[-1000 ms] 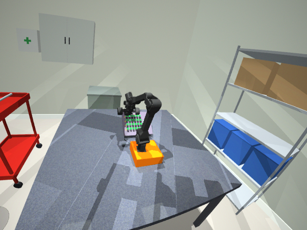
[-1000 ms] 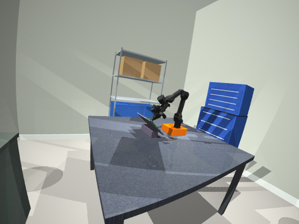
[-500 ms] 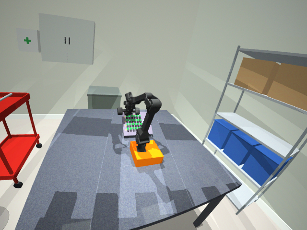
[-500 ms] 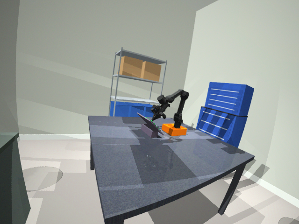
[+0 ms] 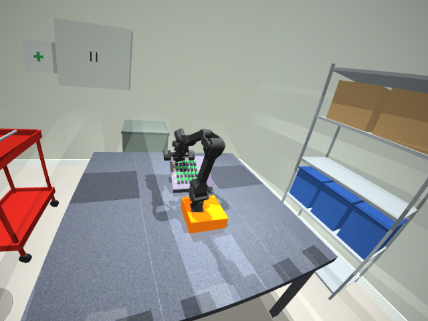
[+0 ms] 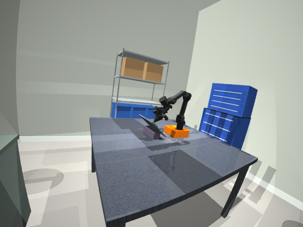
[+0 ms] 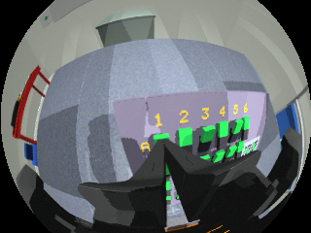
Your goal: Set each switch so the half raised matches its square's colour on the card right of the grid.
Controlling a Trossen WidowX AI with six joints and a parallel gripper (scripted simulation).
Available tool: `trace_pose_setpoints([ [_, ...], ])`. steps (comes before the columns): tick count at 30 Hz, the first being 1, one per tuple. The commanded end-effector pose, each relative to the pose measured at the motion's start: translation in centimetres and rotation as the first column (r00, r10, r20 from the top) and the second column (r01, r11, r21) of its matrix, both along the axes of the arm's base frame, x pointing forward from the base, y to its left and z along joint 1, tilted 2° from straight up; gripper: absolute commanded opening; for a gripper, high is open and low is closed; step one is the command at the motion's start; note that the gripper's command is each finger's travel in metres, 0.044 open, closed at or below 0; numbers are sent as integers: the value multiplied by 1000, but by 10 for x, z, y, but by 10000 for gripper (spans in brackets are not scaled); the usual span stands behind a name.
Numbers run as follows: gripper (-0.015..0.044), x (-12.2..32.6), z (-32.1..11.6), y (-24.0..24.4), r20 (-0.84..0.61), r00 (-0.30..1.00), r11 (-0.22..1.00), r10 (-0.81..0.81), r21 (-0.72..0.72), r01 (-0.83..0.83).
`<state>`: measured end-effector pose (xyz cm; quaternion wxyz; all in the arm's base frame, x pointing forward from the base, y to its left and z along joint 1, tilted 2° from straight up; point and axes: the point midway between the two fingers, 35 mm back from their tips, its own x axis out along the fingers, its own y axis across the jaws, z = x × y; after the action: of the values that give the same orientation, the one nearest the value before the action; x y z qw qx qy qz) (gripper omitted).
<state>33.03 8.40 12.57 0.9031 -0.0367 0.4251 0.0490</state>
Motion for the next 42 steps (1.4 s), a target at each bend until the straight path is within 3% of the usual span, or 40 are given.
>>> trace_pose_setpoints([
  [1,0,0,-2,0,-3,1000,1000,5,-1,-5],
  [33,0,3,-5,0,-2,1000,1000,5,-1,-5],
  [42,0,-41,44,-4,20,1000,1000,6,2,-6],
])
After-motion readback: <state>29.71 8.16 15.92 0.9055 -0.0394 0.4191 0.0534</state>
